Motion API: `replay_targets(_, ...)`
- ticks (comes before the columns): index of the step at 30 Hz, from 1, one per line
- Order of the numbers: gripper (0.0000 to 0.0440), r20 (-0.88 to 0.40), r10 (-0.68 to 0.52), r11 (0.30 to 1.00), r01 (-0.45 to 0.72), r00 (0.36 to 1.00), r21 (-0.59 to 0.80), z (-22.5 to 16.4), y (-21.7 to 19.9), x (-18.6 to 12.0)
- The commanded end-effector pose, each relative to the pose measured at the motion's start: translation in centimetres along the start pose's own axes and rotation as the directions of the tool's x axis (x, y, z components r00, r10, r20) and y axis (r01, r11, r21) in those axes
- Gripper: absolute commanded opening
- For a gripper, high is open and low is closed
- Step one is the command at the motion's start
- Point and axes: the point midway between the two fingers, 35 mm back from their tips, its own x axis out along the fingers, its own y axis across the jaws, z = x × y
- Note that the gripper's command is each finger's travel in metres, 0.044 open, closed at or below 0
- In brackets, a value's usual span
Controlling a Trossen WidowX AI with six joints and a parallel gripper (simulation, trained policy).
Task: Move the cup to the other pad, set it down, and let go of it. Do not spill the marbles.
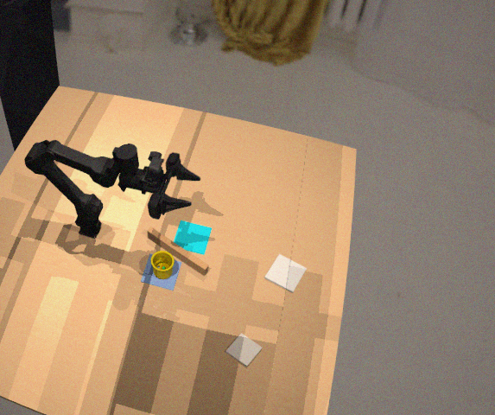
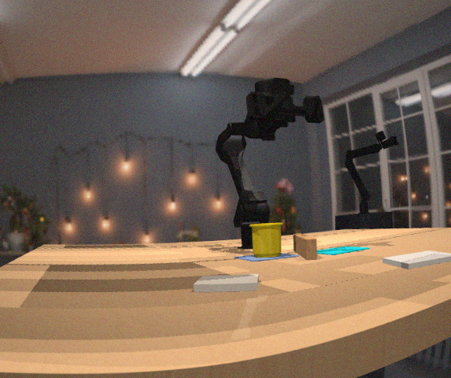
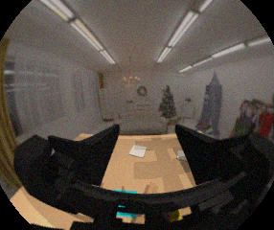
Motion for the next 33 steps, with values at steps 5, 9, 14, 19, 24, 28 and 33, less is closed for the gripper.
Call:
replay_targets(5, 0.0269, -0.037, -0.009, 0.999, 0.01, 0.999, 0.033, -0.6, 0.0, 0.0)
replay_targets(9, 0.0164, -0.079, -0.009, 0.998, 0.014, 0.997, 0.062, -1.2, 0.2, 0.0)
replay_targets(14, 0.0056, -0.145, 0.0, 0.995, 0.015, 0.989, 0.1, -2.1, 0.7, 0.0)
replay_targets(19, 0.0076, -0.212, 0.027, 0.989, 0.005, 0.977, 0.147, -2.9, 1.6, 0.1)
replay_targets(24, 0.0148, -0.271, 0.055, 0.981, -0.001, 0.961, 0.194, -3.4, 2.4, 0.3)
replay_targets(28, 0.0163, -0.32, 0.073, 0.974, 0.002, 0.945, 0.228, -3.8, 3.1, 0.4)
replay_targets(33, 0.0159, -0.385, 0.09, 0.963, 0.017, 0.919, 0.267, -4.5, 3.8, 0.5)
